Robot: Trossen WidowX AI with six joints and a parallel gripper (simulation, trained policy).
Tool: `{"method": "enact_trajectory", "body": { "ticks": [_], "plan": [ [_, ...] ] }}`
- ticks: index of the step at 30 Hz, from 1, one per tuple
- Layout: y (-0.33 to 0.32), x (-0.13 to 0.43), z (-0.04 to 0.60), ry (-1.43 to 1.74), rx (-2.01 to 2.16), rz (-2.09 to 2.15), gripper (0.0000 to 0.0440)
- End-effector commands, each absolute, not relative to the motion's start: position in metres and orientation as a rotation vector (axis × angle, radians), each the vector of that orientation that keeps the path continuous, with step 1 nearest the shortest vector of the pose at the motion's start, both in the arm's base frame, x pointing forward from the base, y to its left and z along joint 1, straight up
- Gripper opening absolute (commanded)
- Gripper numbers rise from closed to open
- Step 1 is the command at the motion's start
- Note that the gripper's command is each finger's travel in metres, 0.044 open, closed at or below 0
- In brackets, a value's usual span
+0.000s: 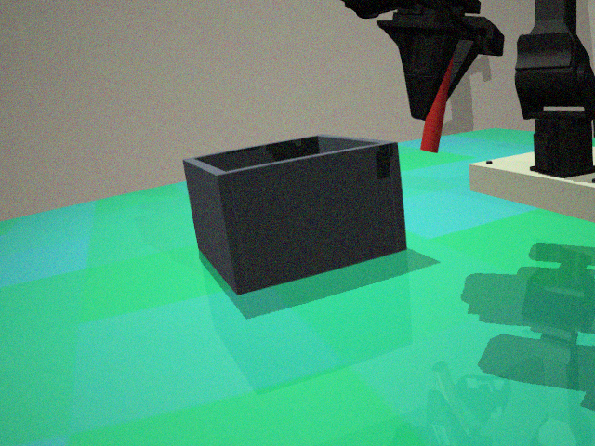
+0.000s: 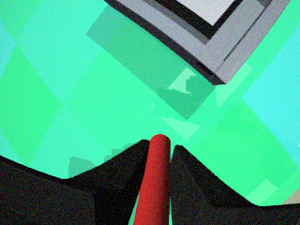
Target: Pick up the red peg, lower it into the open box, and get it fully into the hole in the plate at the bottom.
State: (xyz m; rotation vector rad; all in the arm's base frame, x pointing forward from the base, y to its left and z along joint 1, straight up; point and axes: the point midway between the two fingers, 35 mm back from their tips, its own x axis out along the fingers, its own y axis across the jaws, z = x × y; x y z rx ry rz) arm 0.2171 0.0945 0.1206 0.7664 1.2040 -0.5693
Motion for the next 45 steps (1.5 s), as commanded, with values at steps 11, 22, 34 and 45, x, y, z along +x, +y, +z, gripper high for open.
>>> {"method": "enact_trajectory", "body": {
  "ticks": [11,22,34,45],
  "plan": [
    [0.05,0.257,0.139,1.117,0.785,-0.641,0.0],
    [0.016,0.283,0.135,1.075,0.819,-0.703,0.0],
    [-0.011,0.303,0.12,1.077,0.861,-0.752,0.0008],
    [-0.022,0.313,0.093,1.136,0.869,-0.78,0.0014]
  ]
}}
